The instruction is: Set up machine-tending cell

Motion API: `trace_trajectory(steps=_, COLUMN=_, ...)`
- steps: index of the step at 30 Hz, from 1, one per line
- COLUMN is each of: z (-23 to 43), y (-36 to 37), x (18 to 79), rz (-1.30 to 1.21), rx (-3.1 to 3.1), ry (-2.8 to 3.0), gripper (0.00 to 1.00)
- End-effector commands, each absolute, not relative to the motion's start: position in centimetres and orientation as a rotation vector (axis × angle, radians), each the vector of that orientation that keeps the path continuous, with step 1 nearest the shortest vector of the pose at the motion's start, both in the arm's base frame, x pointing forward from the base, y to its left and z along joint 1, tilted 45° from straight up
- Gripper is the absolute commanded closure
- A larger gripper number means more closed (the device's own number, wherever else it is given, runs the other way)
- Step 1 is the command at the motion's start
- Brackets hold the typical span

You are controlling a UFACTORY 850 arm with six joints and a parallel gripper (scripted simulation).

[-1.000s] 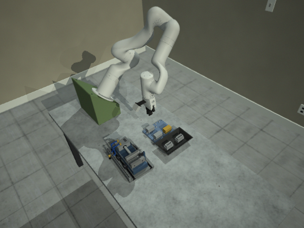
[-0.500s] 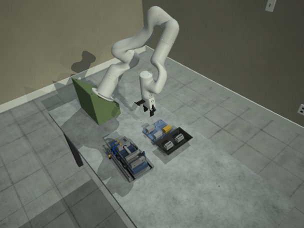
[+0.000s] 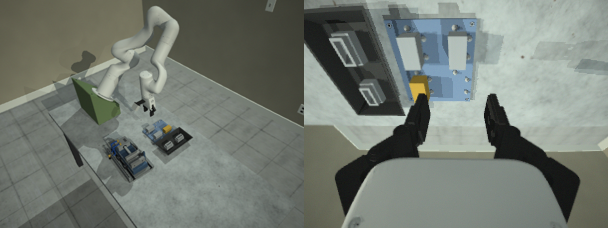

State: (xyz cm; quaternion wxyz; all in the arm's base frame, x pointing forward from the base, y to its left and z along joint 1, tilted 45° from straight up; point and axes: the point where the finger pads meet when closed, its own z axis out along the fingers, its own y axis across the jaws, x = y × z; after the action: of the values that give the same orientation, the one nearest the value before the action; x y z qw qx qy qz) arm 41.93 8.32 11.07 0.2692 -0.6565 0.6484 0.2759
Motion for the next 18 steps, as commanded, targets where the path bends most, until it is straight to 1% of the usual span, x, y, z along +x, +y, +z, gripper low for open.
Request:
trace_trajectory(steps=1, z=11.10, y=8.28, x=41.99, rz=0.742, rx=-1.770, ry=1.748, gripper=0.31)
trace_trajectory(steps=18, z=10.28, y=9.11, x=41.98, rz=0.742, rx=-1.770, ry=1.748, gripper=0.31)
